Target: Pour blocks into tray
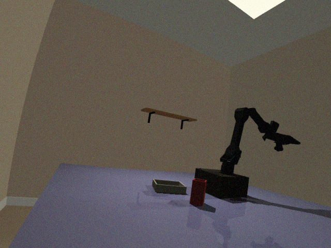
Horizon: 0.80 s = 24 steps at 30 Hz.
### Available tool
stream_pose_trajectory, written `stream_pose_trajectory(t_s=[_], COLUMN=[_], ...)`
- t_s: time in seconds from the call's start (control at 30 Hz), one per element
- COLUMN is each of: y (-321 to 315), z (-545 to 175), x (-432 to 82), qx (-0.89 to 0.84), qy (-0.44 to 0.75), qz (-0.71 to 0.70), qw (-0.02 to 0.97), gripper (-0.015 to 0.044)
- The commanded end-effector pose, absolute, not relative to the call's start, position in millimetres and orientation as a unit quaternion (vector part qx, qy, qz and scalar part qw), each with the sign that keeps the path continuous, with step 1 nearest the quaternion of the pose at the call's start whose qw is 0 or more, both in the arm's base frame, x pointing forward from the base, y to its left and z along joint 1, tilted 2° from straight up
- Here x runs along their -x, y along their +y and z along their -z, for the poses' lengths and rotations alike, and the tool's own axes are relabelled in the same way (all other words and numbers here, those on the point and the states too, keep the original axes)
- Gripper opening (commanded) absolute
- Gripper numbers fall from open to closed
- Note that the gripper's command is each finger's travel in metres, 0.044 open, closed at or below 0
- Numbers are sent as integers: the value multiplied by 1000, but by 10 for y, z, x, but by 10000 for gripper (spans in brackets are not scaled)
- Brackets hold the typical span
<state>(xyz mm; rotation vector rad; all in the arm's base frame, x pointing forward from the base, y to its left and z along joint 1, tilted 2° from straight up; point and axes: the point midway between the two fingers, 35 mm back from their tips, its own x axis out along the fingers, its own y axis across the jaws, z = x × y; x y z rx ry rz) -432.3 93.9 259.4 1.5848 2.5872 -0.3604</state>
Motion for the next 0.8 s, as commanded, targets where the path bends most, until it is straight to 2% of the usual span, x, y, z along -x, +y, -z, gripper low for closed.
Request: stream_pose_trajectory(t_s=[0.0,0.03,0.4,0.77], y=[921,867,-359,-1624], z=[-2591,-2583,-2395,-2196], x=[4327,4337,4364,3967], qx=[-516,-508,-337,-159], qy=[847,851,914,932], qz=[119,124,214,290], qw=[43,44,79,148], gripper=[426,440,440,440])
